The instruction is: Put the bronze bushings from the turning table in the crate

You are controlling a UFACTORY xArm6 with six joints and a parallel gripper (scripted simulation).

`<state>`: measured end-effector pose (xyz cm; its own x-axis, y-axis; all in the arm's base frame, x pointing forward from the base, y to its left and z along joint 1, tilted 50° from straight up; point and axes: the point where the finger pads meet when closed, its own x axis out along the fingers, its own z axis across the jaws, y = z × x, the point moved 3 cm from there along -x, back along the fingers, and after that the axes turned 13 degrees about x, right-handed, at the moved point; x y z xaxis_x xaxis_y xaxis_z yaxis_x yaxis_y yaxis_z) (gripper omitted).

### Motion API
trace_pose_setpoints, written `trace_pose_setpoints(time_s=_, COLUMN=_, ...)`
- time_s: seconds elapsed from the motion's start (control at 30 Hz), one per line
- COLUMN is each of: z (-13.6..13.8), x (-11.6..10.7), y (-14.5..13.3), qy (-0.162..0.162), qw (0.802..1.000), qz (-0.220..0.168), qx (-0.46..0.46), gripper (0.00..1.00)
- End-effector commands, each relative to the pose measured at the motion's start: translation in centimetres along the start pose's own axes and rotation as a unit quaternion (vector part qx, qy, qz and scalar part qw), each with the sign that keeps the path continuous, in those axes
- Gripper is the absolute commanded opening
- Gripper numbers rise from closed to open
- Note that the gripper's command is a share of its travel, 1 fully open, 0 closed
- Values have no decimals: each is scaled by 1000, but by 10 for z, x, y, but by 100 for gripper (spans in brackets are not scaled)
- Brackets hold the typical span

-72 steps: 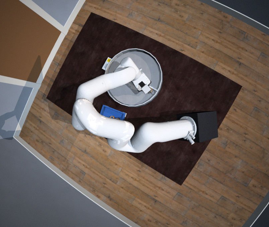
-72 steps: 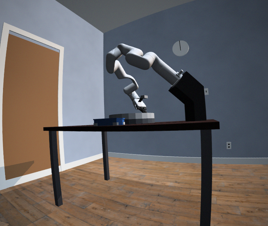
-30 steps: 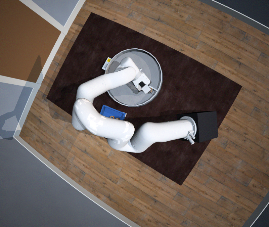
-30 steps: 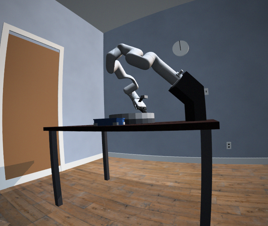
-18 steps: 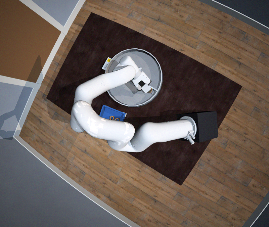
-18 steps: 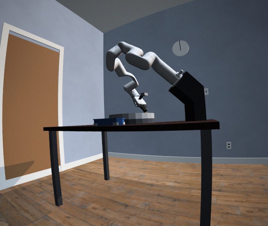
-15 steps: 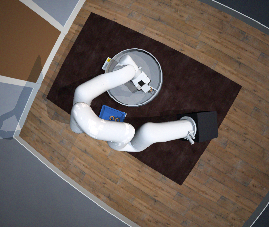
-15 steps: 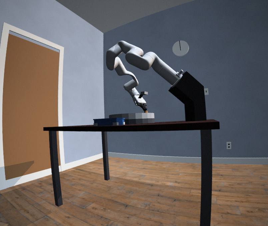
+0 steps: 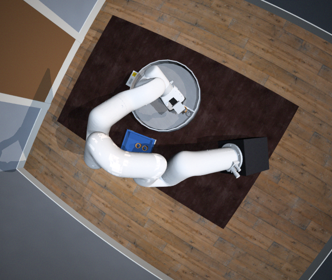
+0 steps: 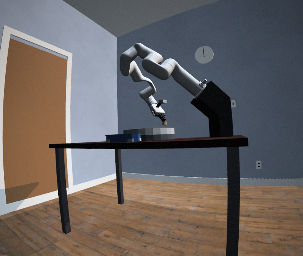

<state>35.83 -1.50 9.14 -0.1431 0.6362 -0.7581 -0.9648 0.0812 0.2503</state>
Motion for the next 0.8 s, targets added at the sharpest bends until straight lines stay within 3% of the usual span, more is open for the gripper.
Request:
trace_pose_setpoints(time_s=0.0, z=0, x=-1, y=0, qy=0, qw=1000, qz=-1, qx=0, gripper=0)
trace_pose_setpoints(time_s=0.57, z=16, x=-3, y=2, qy=0, qw=1000, qz=-1, qx=0, gripper=0)
trace_pose_setpoints(time_s=0.77, z=54, x=-7, y=6, qy=0, qw=1000, qz=-1, qx=0, gripper=0)
